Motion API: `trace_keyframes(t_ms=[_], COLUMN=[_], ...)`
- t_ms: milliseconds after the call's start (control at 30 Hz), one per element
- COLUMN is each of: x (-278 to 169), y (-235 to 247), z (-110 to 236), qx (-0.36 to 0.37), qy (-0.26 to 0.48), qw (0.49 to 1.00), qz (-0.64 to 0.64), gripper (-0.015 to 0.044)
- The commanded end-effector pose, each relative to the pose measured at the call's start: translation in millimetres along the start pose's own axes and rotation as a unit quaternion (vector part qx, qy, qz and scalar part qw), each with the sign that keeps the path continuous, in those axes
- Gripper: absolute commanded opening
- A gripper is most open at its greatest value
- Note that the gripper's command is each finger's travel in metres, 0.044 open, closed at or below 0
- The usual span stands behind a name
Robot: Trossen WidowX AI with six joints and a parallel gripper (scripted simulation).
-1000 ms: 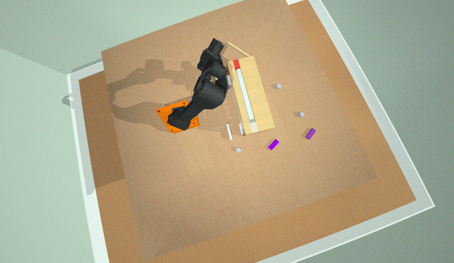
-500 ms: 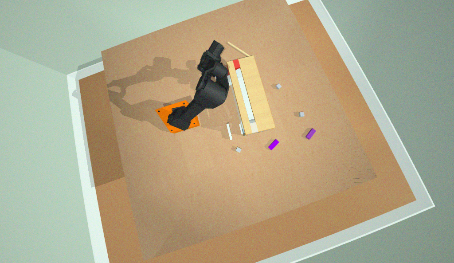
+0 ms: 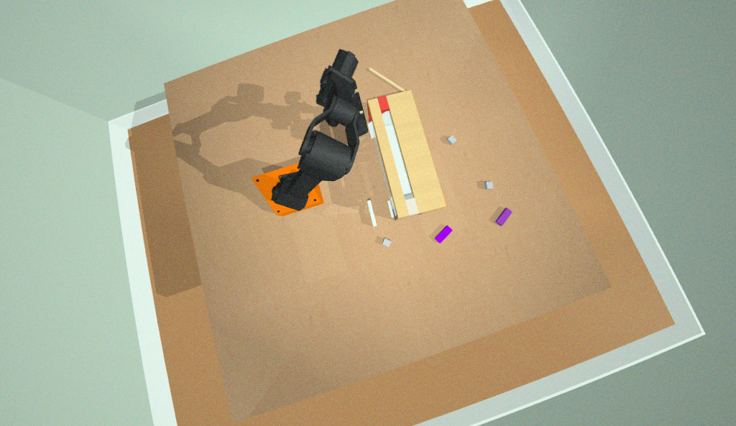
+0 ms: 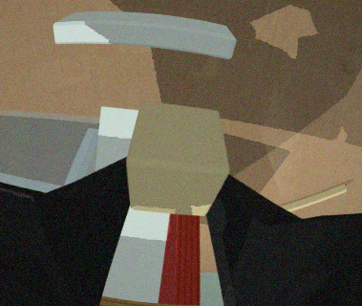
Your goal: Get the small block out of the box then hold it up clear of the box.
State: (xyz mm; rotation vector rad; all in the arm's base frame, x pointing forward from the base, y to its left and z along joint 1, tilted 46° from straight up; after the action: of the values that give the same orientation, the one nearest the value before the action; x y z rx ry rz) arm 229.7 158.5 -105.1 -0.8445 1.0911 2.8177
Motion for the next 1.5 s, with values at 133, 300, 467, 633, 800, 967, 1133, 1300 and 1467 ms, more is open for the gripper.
trace_keyframes(t_ms=[133, 300, 467, 633, 800, 967, 1133, 1300, 1467], x=[-7, -12, -15, -16, -16, -15, -14, -14, -14], y=[0, 6, 13, 20, 29, 39, 42, 42, 42], z=[19, 39, 59, 79, 98, 115, 120, 120, 120], qx=[-0.011, -0.037, -0.063, -0.089, -0.115, -0.141, -0.149, -0.149, -0.149], qy=[0.0, -0.003, -0.004, -0.002, 0.002, 0.008, 0.01, 0.01, 0.01], qw=[1.0, 0.998, 0.992, 0.983, 0.97, 0.954, 0.949, 0.949, 0.949], qz=[0.009, 0.059, 0.11, 0.161, 0.213, 0.264, 0.279, 0.279, 0.279], gripper=[0.0, 0.0, 0.0, 0.0, 0.0, 0.0, 0.0, 0.0, 0.0])
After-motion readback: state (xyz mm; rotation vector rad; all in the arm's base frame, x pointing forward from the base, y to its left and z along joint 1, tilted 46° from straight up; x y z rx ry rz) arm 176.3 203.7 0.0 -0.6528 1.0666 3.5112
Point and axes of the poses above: the point midway between the two fingers, 35 mm back from their tips, its own z axis back along the fingers, its own y axis across the jaws, x = y × z, the point moved 5 cm from there along z, back along the fingers, and after that the axes turned 13 degrees about -z, right-handed, at the moved point
